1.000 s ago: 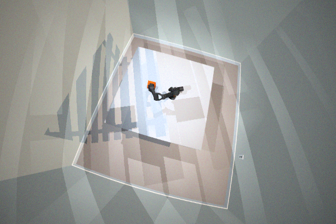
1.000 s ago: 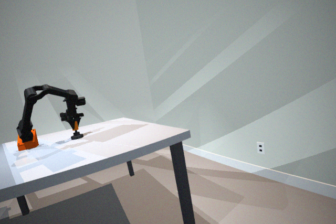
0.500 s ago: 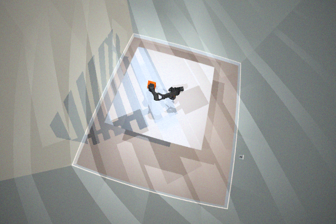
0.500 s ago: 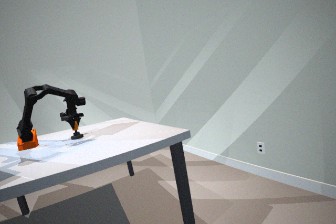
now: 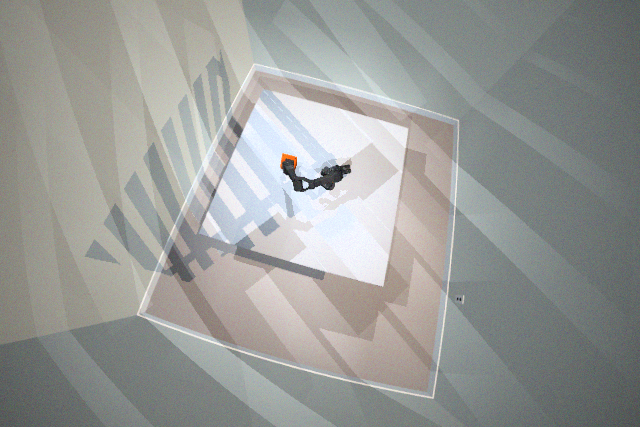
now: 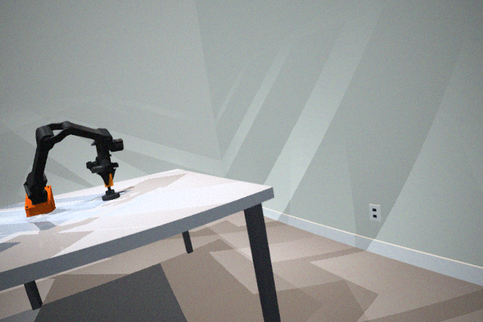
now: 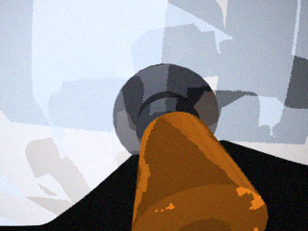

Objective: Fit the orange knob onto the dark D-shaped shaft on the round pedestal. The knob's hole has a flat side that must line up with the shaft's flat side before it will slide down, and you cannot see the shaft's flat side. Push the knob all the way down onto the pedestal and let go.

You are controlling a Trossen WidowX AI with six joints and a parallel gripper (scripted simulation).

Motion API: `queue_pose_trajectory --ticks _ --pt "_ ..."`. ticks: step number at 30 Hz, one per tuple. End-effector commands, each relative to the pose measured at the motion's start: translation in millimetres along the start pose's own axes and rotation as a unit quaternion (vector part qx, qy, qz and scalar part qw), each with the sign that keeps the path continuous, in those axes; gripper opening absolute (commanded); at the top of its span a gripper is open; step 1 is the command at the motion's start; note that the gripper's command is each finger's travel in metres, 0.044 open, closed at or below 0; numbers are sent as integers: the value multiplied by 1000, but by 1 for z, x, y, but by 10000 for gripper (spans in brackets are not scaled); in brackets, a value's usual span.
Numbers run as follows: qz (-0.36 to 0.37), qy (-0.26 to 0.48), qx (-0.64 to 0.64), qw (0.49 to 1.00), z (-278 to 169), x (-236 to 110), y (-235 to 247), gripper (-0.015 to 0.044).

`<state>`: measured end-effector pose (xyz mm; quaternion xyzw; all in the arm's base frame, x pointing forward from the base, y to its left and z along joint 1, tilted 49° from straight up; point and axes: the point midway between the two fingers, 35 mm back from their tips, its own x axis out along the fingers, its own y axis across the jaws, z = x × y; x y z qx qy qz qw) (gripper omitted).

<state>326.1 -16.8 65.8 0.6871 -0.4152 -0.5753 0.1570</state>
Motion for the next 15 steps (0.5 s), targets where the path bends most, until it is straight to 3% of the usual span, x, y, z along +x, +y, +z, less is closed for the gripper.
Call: queue_pose_trajectory --ticks 1,15 --pt "0 2 -6 1000 0 1 -1 0" --pt "0 2 -6 1000 2 3 1 0"
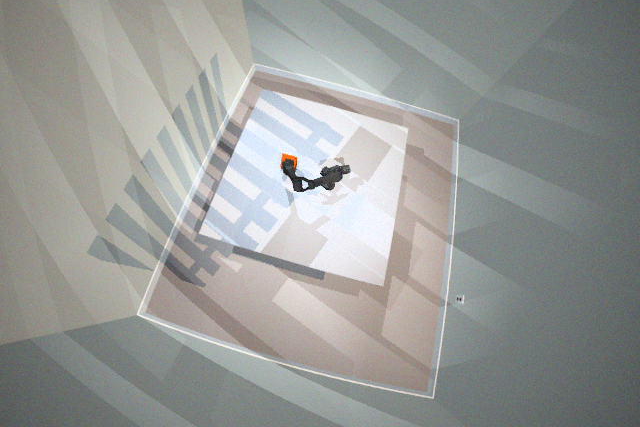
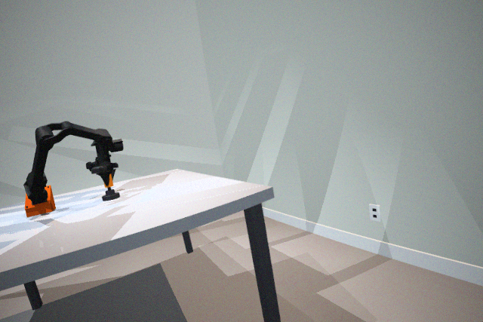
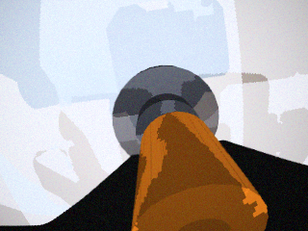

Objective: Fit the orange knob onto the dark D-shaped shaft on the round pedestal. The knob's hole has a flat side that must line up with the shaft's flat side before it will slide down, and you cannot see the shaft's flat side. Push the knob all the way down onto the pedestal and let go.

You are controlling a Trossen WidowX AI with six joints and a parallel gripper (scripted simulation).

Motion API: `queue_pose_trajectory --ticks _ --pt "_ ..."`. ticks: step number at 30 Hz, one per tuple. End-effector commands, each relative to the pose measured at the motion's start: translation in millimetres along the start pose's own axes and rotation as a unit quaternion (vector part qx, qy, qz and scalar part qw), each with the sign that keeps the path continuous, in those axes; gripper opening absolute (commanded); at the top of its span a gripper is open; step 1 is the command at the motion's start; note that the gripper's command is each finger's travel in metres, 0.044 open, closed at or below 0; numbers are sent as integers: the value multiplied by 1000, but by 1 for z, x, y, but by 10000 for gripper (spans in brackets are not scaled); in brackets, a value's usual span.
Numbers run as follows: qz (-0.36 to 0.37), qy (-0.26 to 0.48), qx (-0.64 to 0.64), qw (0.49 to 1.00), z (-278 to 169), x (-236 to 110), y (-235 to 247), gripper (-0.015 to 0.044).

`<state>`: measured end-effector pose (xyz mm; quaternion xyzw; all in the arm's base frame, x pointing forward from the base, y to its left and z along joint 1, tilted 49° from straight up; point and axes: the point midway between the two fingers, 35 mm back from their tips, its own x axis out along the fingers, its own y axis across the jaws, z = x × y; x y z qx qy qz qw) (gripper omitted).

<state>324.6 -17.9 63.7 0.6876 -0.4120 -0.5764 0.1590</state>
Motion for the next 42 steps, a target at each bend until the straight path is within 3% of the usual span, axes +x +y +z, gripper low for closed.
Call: queue_pose_trajectory --ticks 1,7,14,42 --pt "2 1 -2 1000 0 -1 1 0" --pt "2 1 -7 1000 1 -5 6 0" --pt "2 1 -107 994 0 -4 6 0" --pt "2 1 -107 994 1 -3 3 0"
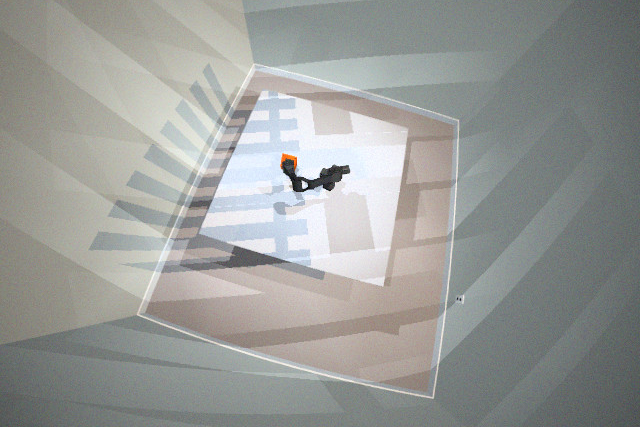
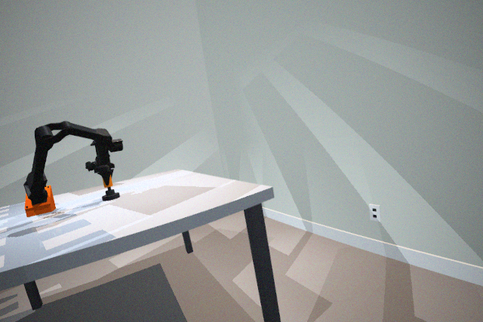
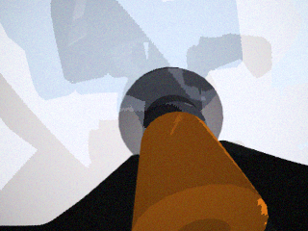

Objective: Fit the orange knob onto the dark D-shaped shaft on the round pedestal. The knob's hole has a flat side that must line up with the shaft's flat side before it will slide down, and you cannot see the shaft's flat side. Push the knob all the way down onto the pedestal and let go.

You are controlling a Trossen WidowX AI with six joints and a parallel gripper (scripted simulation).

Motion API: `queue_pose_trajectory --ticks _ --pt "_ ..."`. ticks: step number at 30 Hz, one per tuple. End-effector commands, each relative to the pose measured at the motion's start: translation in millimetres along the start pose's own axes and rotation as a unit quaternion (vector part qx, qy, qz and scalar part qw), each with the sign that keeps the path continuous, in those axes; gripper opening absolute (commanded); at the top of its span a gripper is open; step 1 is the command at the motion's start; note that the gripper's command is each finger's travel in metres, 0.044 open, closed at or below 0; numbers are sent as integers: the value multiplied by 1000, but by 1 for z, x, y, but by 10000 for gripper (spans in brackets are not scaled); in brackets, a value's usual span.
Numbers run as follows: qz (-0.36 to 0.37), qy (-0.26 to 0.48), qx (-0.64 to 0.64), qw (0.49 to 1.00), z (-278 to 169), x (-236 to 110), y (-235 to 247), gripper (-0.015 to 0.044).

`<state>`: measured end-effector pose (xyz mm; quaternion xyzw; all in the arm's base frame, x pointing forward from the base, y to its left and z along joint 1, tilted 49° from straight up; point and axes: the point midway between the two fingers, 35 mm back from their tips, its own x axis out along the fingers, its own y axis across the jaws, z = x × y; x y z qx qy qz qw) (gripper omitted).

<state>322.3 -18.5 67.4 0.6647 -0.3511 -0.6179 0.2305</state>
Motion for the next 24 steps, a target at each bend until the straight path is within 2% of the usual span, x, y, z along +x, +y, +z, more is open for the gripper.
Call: queue_pose_trajectory --ticks 1,24 --pt "0 3 -2 1000 0 -1 -1 0" --pt "0 3 -2 1000 0 2 0 0"
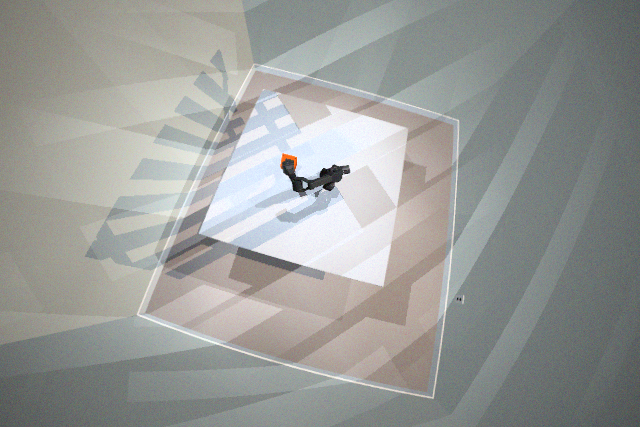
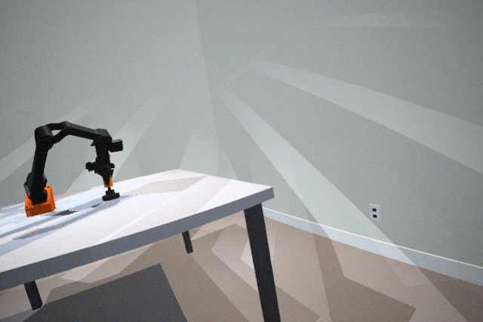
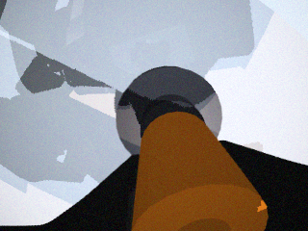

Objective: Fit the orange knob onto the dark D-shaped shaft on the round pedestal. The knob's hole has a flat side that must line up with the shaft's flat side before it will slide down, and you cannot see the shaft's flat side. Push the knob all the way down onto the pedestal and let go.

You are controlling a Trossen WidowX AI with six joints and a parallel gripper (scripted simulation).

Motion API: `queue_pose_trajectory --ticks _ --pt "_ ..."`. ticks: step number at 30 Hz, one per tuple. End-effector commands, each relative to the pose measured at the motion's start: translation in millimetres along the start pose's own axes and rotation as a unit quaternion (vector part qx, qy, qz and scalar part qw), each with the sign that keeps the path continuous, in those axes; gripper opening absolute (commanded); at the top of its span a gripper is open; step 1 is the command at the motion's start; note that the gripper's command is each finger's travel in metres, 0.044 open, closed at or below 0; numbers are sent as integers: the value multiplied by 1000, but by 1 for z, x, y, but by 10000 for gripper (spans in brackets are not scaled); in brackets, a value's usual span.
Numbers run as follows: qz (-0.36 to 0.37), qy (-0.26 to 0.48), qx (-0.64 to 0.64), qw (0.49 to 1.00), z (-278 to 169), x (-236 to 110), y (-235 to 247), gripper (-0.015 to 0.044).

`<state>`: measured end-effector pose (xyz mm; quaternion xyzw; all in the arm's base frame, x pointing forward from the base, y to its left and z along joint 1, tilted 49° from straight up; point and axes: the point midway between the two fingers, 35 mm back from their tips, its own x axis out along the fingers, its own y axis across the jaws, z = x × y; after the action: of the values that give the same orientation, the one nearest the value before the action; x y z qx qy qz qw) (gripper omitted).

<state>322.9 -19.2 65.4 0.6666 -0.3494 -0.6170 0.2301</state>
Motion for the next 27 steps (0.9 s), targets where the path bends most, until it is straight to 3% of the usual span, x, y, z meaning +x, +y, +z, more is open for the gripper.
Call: queue_pose_trajectory --ticks 1,10,17,27 --pt "2 1 -1 1000 0 0 1 0" --pt "2 1 -6 1000 0 -4 1 0" --pt "2 1 -106 994 -1 -6 -1 0" --pt "2 1 -106 994 -3 -1 -2 0"
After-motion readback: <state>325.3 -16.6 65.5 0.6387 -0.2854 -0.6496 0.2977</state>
